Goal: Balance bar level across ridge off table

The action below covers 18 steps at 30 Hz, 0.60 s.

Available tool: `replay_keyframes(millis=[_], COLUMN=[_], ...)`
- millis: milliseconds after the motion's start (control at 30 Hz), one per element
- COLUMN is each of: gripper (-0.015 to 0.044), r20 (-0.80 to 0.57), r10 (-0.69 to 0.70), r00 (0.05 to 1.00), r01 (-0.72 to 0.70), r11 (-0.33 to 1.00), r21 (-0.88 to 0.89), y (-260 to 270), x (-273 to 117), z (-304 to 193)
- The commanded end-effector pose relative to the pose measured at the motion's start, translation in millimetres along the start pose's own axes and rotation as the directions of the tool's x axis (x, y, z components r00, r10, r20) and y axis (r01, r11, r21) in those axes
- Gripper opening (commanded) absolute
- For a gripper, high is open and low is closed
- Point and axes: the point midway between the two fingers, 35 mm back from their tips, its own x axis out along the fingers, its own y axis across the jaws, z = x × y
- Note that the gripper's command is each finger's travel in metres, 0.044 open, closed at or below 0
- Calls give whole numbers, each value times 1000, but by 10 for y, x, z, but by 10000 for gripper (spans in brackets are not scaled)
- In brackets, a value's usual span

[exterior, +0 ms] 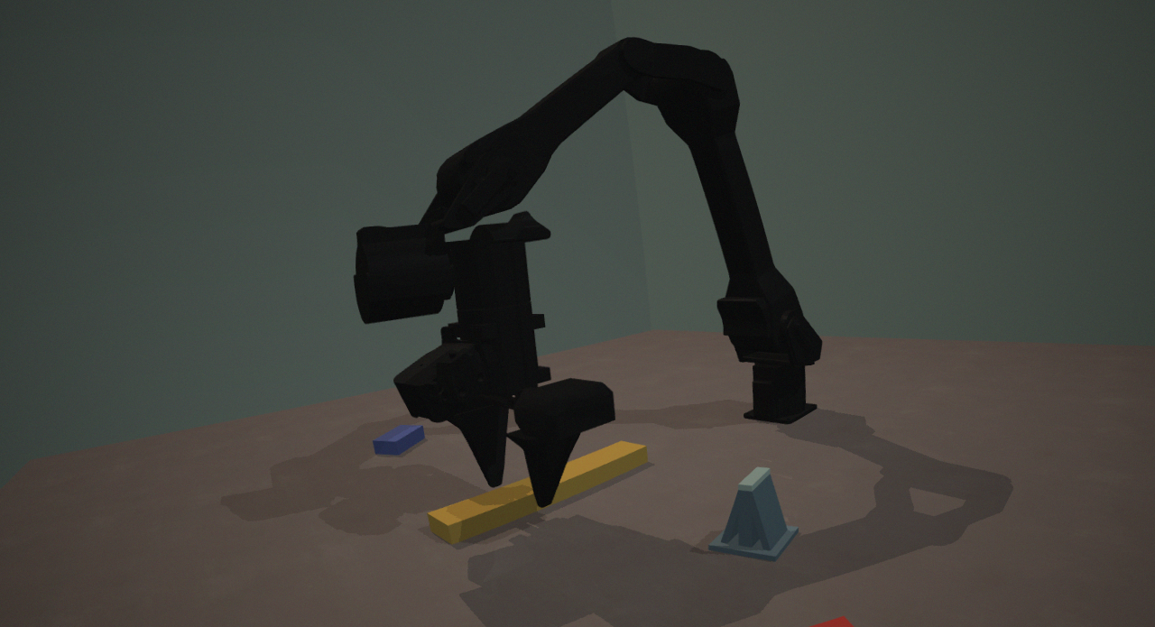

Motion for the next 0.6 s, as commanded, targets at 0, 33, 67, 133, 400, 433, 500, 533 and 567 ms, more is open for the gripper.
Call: replay_keyframes(millis=[0, 33, 67, 133, 400, 433, 500, 533, 567], gripper=[315, 315, 315, 315, 315, 315, 262, 236, 210], r20=[-6, -6, -6, -6, -6, -6, -7, -7, -7], r10=[6, 6, 6, 6, 6, 6, 1, 1, 1], r00=[1000, 1000, 1000, 1000, 1000, 1000, 1000, 1000, 1000], r01=[-6, -6, -6, -6, -6, -6, -1, -1, -1], r11=[1000, 1000, 1000, 1000, 1000, 1000, 1000, 1000, 1000], r21=[4, 4, 4, 4, 4, 4, 0, 0, 0], y=[8, 8, 8, 8, 8, 8, 2, 2, 2], x=[50, 50, 50, 50, 50, 50, 43, 43, 43], z=[-7, -7, -7, -7, -7, -7, -11, -11, -11])
